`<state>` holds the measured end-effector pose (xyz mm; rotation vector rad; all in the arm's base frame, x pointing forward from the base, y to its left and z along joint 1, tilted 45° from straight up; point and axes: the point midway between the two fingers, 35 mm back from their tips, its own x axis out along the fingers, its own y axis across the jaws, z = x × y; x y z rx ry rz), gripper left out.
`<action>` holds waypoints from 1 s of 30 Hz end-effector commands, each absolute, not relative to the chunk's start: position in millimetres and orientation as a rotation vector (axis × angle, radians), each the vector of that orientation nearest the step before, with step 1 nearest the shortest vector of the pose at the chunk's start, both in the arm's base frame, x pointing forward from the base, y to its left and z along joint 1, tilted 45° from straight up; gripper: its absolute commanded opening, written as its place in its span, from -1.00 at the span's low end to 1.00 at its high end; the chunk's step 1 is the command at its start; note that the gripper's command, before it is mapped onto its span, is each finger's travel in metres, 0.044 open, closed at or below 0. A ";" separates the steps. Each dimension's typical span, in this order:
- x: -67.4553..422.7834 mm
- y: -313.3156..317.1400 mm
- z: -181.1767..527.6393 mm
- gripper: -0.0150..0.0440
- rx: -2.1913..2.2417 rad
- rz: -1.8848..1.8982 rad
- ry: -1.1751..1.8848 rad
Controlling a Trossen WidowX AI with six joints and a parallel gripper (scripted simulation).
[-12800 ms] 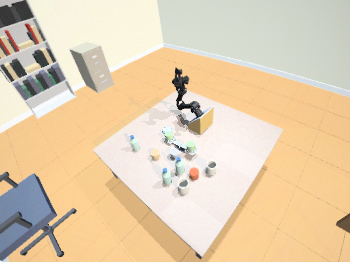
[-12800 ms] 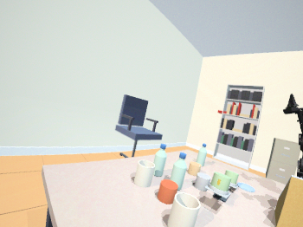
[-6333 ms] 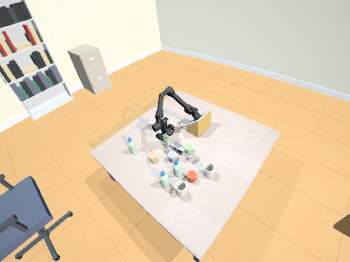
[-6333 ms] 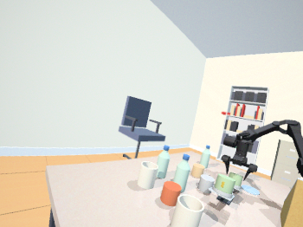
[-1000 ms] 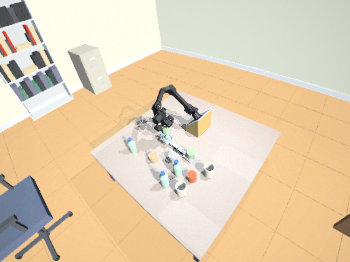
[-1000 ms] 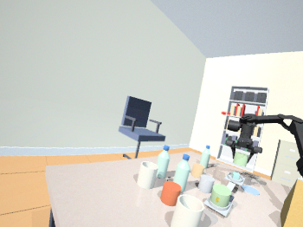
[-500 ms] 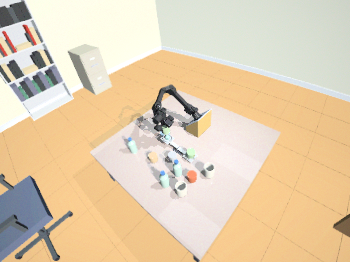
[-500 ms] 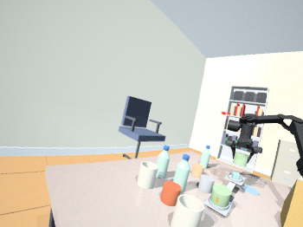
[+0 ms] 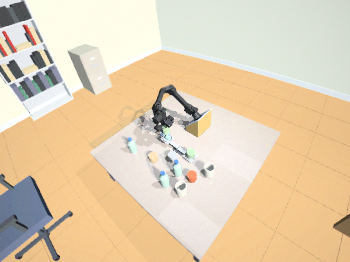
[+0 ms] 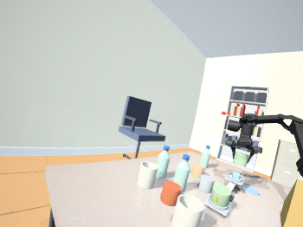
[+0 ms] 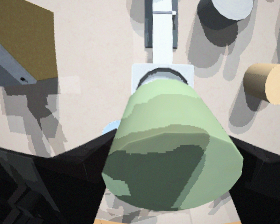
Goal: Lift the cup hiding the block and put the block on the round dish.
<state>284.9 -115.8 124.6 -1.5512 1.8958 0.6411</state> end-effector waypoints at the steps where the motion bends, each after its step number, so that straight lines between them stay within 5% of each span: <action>1: 284.1 -117.2 125.1 -0.49 -1.551 0.643 1.891; 30: 123.2 -240.4 161.8 -0.49 -1.510 0.634 1.843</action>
